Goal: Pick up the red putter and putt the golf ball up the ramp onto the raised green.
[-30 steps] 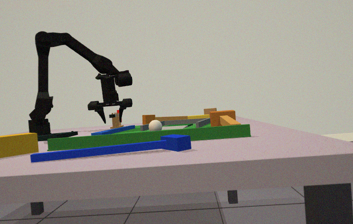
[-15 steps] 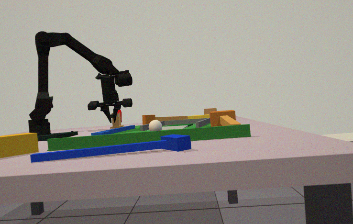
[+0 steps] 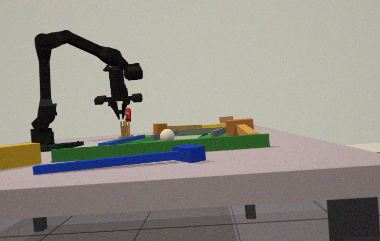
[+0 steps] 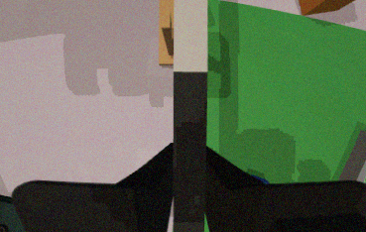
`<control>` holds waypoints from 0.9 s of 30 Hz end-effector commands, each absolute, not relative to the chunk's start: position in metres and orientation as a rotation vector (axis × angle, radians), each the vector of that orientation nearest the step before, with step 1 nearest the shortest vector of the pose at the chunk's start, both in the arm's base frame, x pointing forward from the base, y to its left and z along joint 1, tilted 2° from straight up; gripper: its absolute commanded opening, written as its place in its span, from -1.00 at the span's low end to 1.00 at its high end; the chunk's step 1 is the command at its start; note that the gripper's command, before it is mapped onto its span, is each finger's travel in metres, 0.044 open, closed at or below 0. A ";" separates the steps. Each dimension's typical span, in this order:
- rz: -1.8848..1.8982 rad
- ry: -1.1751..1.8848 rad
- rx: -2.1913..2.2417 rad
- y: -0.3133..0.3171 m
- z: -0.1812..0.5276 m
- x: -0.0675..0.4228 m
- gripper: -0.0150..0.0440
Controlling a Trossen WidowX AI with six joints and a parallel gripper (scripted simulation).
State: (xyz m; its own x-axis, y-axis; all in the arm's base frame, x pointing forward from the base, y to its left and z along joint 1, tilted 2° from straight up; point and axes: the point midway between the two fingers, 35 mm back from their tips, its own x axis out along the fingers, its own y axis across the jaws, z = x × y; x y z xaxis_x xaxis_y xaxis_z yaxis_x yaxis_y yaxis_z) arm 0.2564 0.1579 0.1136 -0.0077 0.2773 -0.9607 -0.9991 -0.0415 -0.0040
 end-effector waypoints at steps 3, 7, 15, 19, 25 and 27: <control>1.361 0.959 -1.026 0.157 0.152 0.254 -0.49; 1.361 0.959 -1.026 0.156 0.160 0.252 -0.49; 1.227 1.065 -0.935 0.129 0.152 0.271 -0.49; 1.132 1.126 -0.864 0.108 0.153 0.281 -0.49; 0.988 1.209 -0.754 0.075 0.154 0.294 -0.49; 0.940 1.235 -0.717 0.064 0.155 0.297 -0.49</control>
